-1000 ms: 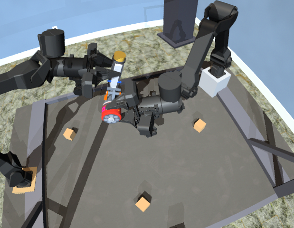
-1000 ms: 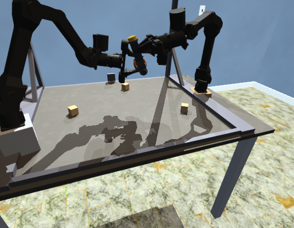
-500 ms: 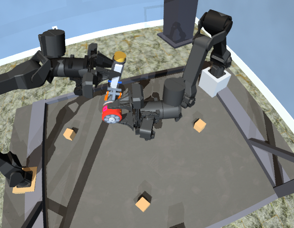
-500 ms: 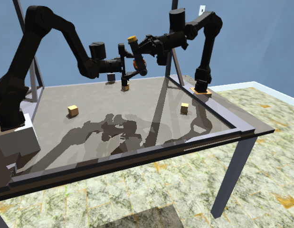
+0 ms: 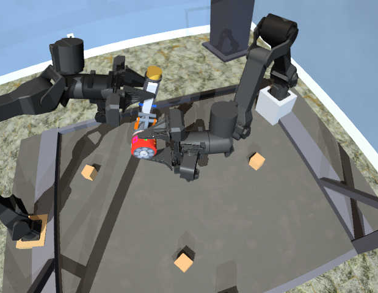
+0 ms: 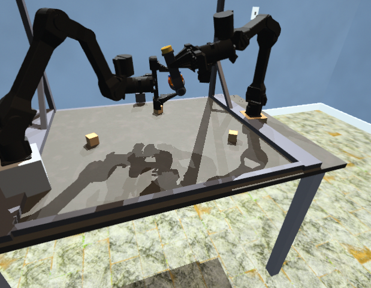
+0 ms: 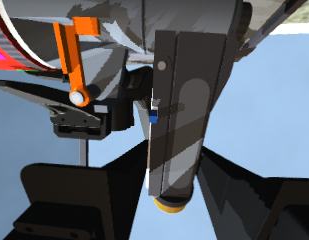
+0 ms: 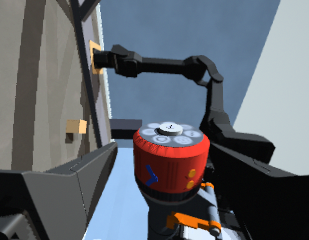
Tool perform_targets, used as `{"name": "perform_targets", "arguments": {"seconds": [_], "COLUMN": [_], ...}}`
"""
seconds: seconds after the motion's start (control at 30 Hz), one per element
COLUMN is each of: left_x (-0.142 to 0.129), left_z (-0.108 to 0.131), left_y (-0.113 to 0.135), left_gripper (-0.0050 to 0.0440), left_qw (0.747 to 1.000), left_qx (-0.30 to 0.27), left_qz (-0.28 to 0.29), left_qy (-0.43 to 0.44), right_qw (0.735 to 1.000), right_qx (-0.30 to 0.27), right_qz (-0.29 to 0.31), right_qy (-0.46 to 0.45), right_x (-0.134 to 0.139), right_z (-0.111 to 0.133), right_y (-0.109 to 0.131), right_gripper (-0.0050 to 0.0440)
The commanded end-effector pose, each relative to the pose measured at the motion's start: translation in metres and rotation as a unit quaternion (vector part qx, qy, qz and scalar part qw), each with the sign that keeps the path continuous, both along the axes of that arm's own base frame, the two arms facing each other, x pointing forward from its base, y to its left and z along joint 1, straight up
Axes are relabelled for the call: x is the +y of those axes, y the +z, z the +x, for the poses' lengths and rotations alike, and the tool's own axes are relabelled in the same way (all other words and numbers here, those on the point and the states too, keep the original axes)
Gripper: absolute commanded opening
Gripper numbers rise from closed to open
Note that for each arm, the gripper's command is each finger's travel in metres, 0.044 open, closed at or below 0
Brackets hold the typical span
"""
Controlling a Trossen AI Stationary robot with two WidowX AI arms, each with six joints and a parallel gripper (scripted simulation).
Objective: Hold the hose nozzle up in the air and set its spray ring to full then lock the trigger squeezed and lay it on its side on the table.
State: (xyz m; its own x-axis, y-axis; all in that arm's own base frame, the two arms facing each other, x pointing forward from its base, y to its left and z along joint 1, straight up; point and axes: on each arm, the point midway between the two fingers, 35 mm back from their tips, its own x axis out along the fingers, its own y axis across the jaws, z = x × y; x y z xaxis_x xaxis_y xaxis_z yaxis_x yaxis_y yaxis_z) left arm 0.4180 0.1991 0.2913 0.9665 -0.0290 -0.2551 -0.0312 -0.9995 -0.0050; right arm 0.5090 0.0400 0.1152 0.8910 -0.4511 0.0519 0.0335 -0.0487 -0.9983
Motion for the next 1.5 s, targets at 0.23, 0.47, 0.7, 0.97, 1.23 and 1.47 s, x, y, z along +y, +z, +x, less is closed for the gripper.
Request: {"name": "perform_targets", "arguments": {"seconds": [0.23,0.47,0.7,0.97,1.23,1.47], "left_x": [-0.001,-0.001,-0.001,-0.001,-0.001,-0.001], "left_z": [-0.002,-0.002,-0.002,-0.002,-0.002,-0.002], "left_y": [0.016,0.016,0.016,0.016,0.016,0.016], "left_gripper": [0.0167,0.0167,0.0167,0.0167,0.0167,0.0167], "left_qw": [1.000,1.000,1.000,1.000,1.000,1.000], "left_qx": [-0.016,-0.016,-0.016,-0.016,-0.016,-0.016], "left_qz": [0.010,0.010,0.010,0.010,0.010,0.010], "left_qy": [0.000,0.000,0.000,0.000,0.000,0.000], "right_qw": [1.000,1.000,1.000,1.000,1.000,1.000], "right_qx": [-0.008,-0.008,-0.010,-0.011,-0.011,-0.011], "right_qz": [0.001,0.001,0.002,0.003,0.004,0.004], "right_qy": [0.001,0.001,0.000,0.000,0.000,0.000], "right_x": [0.007,0.014,0.020,0.029,0.036,0.044], "right_z": [-0.011,-0.026,-0.038,-0.057,-0.071,-0.086], "right_y": [0.006,0.006,0.007,0.007,0.006,0.005], "right_gripper": [0.0410,0.0410,0.0410,0.0410,0.0410,0.0410]}}
